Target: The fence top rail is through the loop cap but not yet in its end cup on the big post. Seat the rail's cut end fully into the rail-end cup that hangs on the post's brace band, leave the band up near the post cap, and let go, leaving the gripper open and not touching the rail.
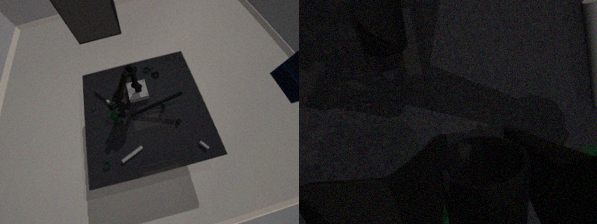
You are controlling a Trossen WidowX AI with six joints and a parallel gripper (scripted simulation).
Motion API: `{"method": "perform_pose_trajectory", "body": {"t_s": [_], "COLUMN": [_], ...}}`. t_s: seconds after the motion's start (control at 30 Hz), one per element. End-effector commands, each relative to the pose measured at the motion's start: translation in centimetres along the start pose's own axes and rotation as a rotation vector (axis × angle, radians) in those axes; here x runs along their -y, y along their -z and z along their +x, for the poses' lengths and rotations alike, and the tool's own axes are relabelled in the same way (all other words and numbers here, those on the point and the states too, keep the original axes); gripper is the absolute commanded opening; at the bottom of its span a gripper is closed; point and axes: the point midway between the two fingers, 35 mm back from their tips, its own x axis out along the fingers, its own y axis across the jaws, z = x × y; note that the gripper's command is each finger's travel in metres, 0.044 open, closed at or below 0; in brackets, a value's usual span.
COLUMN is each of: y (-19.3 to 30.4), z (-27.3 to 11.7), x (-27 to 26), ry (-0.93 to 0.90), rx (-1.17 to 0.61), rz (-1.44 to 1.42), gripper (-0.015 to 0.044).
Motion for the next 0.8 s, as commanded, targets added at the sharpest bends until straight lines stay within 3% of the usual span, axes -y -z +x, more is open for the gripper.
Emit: {"method": "perform_pose_trajectory", "body": {"t_s": [0.0,0.77], "y": [0.1,0.03], "z": [-0.16,-0.28], "x": [-0.29,-0.48], "ry": [-0.001,-0.001], "rx": [0.016,0.032], "rz": [-0.028,-0.051], "gripper": [0.0,0.0]}}
